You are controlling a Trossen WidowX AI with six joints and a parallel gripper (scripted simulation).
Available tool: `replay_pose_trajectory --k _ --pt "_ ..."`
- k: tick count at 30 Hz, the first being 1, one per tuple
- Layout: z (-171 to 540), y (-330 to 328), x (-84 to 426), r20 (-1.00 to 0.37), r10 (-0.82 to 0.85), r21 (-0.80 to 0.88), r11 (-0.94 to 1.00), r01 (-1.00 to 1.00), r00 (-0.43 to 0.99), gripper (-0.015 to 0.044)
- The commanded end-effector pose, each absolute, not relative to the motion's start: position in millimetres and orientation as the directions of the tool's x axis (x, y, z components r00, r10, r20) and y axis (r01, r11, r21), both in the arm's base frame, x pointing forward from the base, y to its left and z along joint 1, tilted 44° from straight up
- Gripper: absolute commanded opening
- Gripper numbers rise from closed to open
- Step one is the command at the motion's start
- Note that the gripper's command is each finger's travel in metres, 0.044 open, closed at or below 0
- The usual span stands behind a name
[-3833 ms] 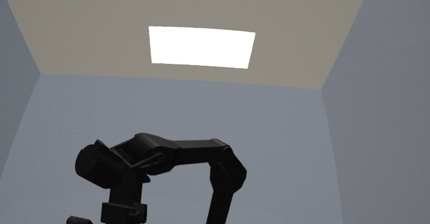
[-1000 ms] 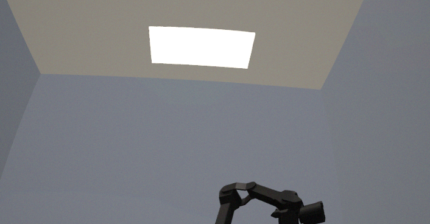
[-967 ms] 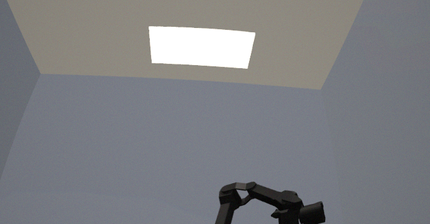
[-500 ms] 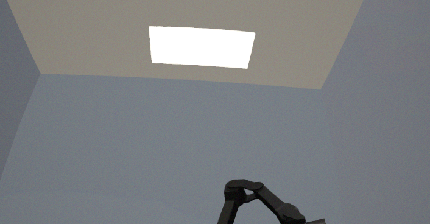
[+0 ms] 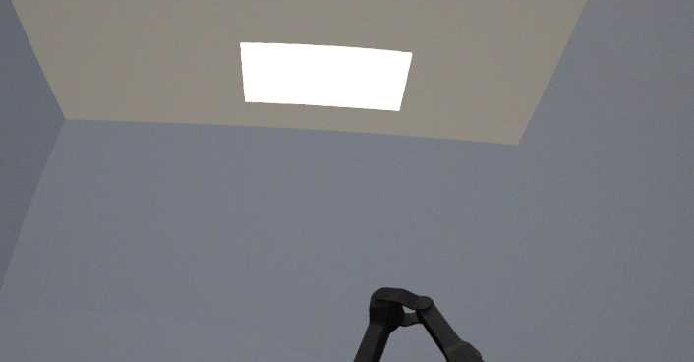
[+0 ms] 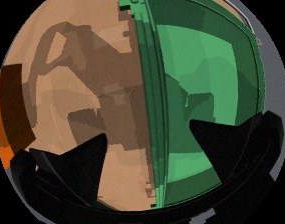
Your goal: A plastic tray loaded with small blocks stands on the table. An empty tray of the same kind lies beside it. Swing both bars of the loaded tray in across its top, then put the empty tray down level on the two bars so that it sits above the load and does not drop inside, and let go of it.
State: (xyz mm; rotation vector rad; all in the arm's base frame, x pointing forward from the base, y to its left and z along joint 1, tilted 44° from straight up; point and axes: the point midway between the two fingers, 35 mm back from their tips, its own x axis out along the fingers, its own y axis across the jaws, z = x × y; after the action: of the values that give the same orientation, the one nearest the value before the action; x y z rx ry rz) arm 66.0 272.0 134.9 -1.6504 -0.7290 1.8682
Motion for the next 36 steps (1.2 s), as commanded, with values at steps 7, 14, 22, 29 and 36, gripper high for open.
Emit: replay_pose_trajectory --k 7,14,22,29,36 --pt "132.3 272.3 66.8 -0.709 0.698 -0.697 -0.715 -0.049 -0.103 0.0337" --pt "132.3 272.3 66.8 -0.709 0.698 -0.697 -0.715 -0.049 -0.103 0.0235" --pt "132.3 272.3 66.8 -0.709 0.698 -0.697 -0.715 -0.049 -0.103 0.0181" --pt "132.3 272.3 66.8 -0.709 0.698 -0.697 -0.715 -0.049 -0.103 0.0135" --pt "132.3 272.3 66.8 -0.709 0.698 -0.697 -0.715 -0.049 -0.103 0.0088"
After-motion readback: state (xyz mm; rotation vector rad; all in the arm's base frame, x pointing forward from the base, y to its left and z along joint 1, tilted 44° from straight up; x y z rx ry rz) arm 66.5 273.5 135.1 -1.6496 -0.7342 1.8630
